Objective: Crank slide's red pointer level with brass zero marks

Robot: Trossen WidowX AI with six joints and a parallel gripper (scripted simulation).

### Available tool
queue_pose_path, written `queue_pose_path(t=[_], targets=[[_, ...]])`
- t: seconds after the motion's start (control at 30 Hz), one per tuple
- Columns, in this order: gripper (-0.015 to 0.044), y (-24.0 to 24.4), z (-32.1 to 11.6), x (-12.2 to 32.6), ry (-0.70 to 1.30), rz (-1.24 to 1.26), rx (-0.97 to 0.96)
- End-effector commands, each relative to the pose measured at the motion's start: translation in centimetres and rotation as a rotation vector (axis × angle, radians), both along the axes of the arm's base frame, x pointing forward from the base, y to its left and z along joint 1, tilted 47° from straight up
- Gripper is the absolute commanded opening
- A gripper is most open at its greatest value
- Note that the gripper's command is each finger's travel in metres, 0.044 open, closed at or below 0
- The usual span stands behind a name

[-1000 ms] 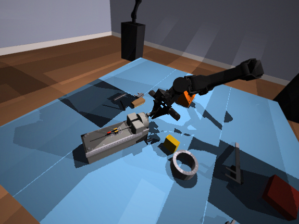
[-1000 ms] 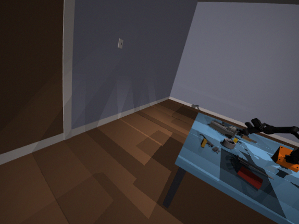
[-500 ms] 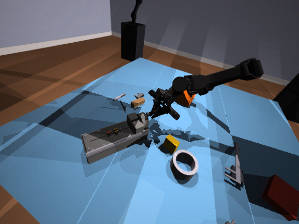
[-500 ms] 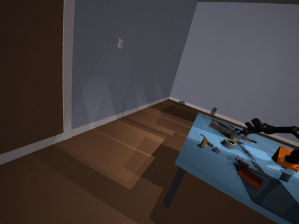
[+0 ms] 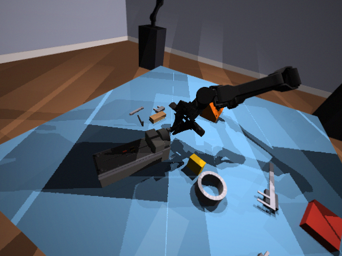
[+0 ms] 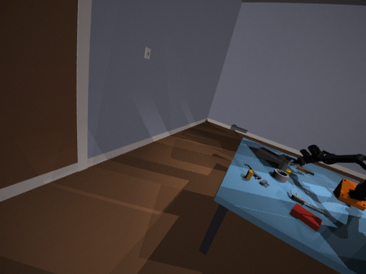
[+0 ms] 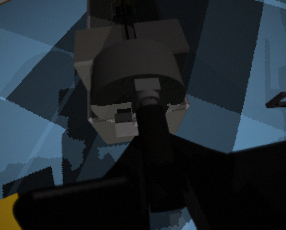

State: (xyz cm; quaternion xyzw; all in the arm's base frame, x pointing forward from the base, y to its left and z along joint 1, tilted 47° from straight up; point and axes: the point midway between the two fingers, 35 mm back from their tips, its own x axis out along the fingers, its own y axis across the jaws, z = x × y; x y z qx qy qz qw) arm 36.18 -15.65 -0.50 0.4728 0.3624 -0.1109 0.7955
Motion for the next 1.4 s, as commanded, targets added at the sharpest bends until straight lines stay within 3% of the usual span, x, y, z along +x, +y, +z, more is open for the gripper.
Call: queue_pose_path(t=[0.0,1.37], targets=[[0.0,-0.4,-0.7,-0.5,0.019,-0.016,-0.001],[0.0,0.0,-3.0,-1.0,0.019,-0.016,-0.001]])
